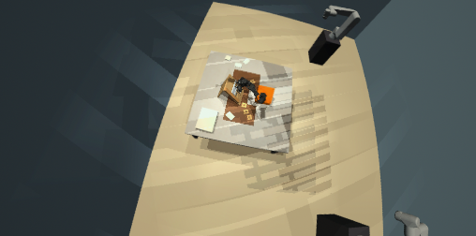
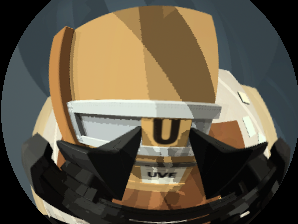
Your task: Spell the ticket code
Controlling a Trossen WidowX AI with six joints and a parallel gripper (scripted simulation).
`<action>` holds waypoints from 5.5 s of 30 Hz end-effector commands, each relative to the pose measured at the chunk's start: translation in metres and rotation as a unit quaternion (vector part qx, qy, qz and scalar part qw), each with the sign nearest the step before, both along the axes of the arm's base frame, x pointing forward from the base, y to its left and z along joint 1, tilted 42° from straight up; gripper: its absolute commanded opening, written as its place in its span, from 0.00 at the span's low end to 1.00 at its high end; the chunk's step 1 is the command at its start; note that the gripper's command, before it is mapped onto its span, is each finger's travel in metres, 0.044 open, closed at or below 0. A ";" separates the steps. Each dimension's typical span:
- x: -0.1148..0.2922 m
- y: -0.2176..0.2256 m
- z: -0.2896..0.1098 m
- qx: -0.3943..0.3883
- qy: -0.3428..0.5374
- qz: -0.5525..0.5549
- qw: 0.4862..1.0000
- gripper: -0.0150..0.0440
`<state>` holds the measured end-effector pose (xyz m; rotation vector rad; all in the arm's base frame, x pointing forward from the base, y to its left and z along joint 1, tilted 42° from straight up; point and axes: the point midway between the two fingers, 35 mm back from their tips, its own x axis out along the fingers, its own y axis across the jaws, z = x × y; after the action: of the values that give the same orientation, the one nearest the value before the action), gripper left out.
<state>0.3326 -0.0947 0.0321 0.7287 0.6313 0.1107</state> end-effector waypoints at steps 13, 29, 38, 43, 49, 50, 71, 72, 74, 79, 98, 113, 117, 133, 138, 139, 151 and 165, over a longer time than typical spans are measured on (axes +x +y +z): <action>0.000 0.009 0.006 0.002 0.003 -0.002 1.000 0.25; 0.002 0.016 0.013 0.003 0.003 -0.002 1.000 0.25; 0.002 0.021 0.017 0.003 0.003 -0.002 1.000 0.25; 0.003 0.023 0.019 0.003 0.003 -0.002 1.000 0.25; 0.003 0.026 0.021 0.003 0.003 -0.002 1.000 0.25; 0.004 0.026 0.022 0.003 0.003 -0.002 1.000 0.25; 0.005 0.036 0.031 0.004 0.003 -0.002 1.000 0.25; 0.006 0.037 0.032 0.004 0.003 -0.002 1.000 0.25; 0.006 0.038 0.032 0.004 0.003 -0.002 1.000 0.25; 0.006 0.040 0.035 0.004 0.003 -0.002 1.000 0.25; 0.008 0.050 0.044 0.004 0.003 -0.002 1.000 0.25; 0.011 0.058 0.053 0.005 0.003 -0.002 1.000 0.25; 0.012 0.060 0.056 0.005 0.003 -0.002 1.000 0.25; 0.013 0.065 0.061 0.005 0.003 -0.002 1.000 0.25; 0.012 0.066 0.059 0.004 0.003 0.001 1.000 0.48; 0.012 0.066 0.059 0.004 0.003 0.001 1.000 0.52; 0.003 0.062 0.064 0.005 0.003 -0.002 1.000 0.75; -0.004 0.058 0.069 0.005 0.003 -0.002 1.000 0.75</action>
<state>0.3308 -0.0358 0.0998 0.7443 0.6377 0.1022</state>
